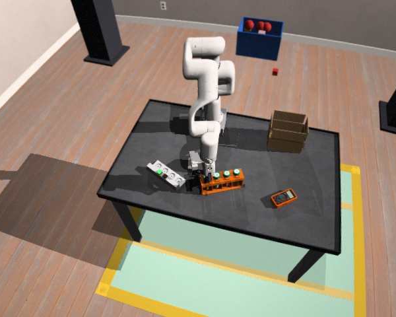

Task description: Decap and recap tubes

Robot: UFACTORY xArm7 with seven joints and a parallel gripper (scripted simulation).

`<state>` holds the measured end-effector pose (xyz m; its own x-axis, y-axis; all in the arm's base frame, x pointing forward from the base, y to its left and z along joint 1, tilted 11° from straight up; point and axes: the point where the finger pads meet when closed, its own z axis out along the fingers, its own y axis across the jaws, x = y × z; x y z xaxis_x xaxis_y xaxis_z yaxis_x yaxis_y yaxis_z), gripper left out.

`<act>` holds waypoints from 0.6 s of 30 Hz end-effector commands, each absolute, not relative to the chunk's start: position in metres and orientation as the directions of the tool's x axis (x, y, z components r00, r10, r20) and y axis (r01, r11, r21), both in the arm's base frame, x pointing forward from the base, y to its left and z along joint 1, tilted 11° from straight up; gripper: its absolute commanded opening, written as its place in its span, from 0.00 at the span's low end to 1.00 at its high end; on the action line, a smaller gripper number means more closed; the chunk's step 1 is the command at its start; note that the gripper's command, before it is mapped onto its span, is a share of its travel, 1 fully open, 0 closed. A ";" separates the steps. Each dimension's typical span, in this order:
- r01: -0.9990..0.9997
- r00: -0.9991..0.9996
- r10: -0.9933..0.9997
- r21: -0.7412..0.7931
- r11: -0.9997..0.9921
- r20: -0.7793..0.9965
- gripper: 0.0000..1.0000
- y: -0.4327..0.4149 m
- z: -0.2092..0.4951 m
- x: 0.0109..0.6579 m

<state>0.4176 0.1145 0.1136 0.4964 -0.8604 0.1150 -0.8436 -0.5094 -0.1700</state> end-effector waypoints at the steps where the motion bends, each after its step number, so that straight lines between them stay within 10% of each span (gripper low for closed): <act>1: -0.673 0.715 -0.689 -0.148 -0.724 0.117 0.46 0.115 0.115 0.419; 18: -0.220 0.958 -0.229 -0.071 -0.973 0.173 0.46 0.115 0.115 0.419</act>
<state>0.4175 0.1146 0.1136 0.9346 -0.2930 0.2019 -0.2885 -0.9561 -0.0520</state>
